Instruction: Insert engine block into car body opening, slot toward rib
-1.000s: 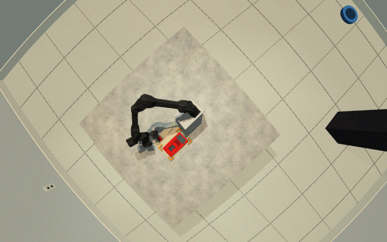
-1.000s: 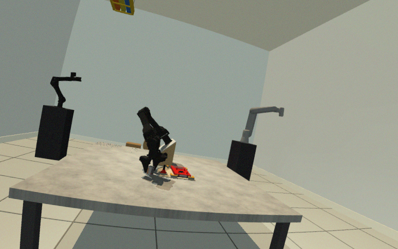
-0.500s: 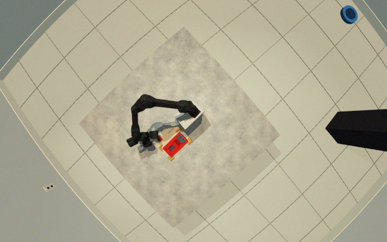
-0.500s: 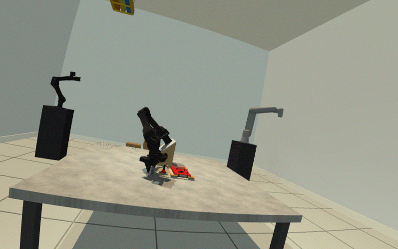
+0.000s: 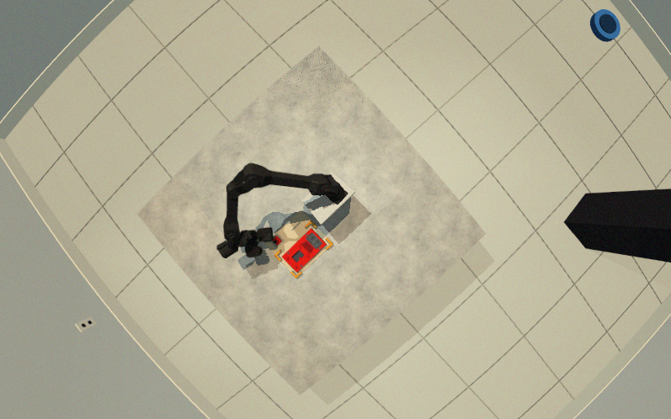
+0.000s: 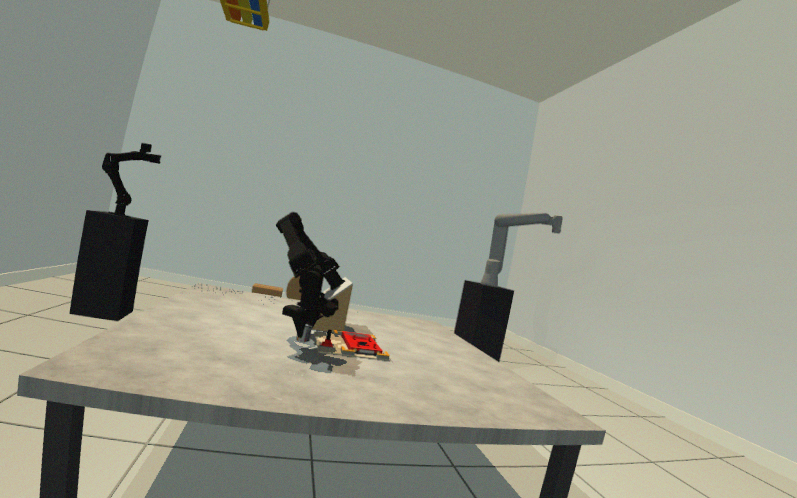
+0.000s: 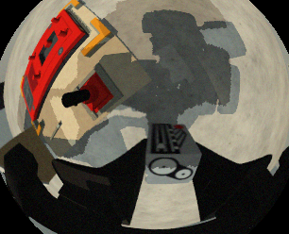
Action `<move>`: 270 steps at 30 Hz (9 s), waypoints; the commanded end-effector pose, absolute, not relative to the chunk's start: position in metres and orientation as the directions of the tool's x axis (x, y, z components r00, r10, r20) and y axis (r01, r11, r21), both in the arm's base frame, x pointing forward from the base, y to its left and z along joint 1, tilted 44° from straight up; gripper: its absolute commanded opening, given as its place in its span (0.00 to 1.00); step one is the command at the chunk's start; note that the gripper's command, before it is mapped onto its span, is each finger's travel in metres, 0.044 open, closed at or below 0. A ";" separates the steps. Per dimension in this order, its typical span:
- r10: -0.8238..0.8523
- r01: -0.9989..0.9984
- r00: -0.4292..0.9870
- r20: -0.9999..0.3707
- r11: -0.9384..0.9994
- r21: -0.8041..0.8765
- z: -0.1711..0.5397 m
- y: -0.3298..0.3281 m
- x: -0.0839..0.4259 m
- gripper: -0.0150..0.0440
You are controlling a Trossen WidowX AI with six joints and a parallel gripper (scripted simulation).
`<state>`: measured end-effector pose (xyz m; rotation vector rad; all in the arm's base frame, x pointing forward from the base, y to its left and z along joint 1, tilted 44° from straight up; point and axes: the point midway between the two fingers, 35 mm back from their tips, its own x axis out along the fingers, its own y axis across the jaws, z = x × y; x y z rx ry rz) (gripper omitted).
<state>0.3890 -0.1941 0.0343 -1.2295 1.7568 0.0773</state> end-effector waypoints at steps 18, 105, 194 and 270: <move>-0.692 -0.749 -0.036 -0.721 0.497 -0.439 0.081 -0.146 0.393 0.25; -0.175 -0.751 0.413 -0.894 0.490 -0.443 0.057 -0.192 0.371 0.25; -0.179 -0.747 0.419 -0.890 0.489 -0.450 0.064 -0.218 0.355 1.00; -0.699 -0.748 -0.037 -0.714 0.494 -0.444 0.034 -0.221 0.367 0.49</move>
